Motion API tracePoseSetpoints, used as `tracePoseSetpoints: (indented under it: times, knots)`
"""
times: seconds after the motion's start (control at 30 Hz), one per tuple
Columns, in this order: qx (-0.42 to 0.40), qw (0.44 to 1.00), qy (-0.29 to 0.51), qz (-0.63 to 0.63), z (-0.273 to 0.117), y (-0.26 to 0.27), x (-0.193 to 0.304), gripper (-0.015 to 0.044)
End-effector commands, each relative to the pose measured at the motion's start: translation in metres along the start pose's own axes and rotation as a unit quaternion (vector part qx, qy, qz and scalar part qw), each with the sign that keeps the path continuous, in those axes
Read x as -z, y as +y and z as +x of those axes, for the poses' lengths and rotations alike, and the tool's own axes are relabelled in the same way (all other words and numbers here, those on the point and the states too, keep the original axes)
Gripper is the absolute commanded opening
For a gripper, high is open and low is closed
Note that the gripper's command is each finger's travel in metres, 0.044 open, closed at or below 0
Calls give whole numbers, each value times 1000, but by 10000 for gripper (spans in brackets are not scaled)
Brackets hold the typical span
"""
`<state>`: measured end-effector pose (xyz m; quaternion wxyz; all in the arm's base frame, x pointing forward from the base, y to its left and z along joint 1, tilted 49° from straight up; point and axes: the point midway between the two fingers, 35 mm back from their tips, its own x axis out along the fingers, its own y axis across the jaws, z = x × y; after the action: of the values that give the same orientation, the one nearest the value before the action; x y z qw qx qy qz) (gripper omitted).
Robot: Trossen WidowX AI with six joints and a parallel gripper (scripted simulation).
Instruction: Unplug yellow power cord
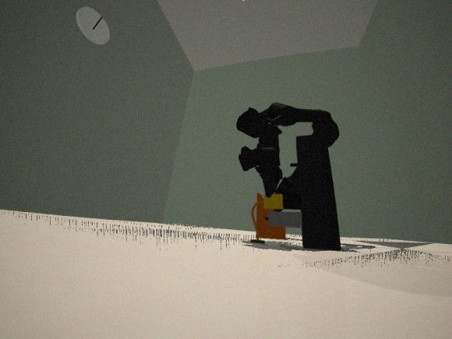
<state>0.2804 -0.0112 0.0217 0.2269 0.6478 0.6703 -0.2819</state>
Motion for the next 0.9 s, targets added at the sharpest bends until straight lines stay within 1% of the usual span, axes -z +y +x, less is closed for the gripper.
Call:
tracePoseSetpoints:
  times: [0.0, 0.6, 0.73, 0.87]
  knots:
    - [-1, 1000, -3, 1, -1, 1, -10, 0]
    - [-1, 1000, -4, 2, -3, 2, -40, 0]
    - [0, 1000, 0, 3, 0, 1, -26, 105]
    - [0, 1000, 0, 3, 0, 1, -26, 210]
